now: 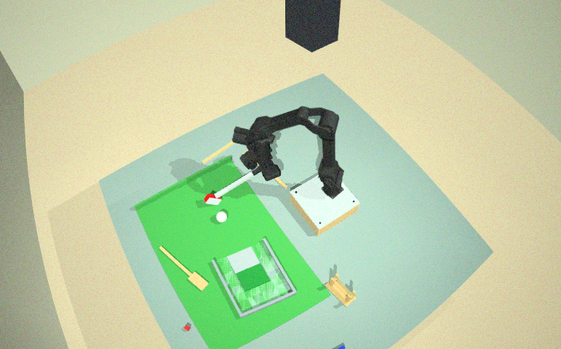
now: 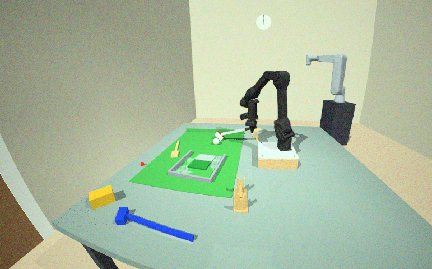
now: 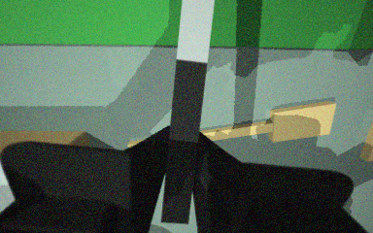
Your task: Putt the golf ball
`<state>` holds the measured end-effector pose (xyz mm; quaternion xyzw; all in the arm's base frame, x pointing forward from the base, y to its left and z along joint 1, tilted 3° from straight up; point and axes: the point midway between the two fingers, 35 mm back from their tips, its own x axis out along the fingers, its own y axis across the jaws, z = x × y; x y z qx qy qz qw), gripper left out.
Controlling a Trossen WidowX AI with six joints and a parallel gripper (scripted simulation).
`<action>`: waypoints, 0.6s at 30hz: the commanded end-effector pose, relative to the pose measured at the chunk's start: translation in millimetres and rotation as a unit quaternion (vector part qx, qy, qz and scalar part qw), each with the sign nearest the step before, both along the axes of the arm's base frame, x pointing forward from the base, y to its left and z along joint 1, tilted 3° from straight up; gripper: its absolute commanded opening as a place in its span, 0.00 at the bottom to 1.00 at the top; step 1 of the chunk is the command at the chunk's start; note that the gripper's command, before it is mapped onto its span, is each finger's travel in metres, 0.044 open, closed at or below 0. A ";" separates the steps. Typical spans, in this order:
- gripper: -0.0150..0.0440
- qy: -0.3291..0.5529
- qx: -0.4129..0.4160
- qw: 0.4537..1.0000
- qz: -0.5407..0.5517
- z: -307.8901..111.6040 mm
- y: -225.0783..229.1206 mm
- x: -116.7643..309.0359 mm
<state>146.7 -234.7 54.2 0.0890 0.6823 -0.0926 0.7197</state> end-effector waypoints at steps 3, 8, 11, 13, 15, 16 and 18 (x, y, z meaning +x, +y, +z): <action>0.25 0.000 0.000 1.000 0.000 0.0 -0.5 0.0; 0.25 -0.001 0.000 1.000 0.001 2.4 32.7 16.9; 0.25 -0.002 0.001 1.000 0.001 3.5 73.2 29.6; 0.25 -0.003 0.002 1.000 0.002 3.1 99.6 33.7; 0.25 -0.004 0.003 1.000 0.002 2.0 123.0 34.5; 0.25 -0.004 0.003 1.000 0.002 1.6 129.1 34.3; 0.25 -0.004 0.003 1.000 0.002 1.5 131.2 34.2</action>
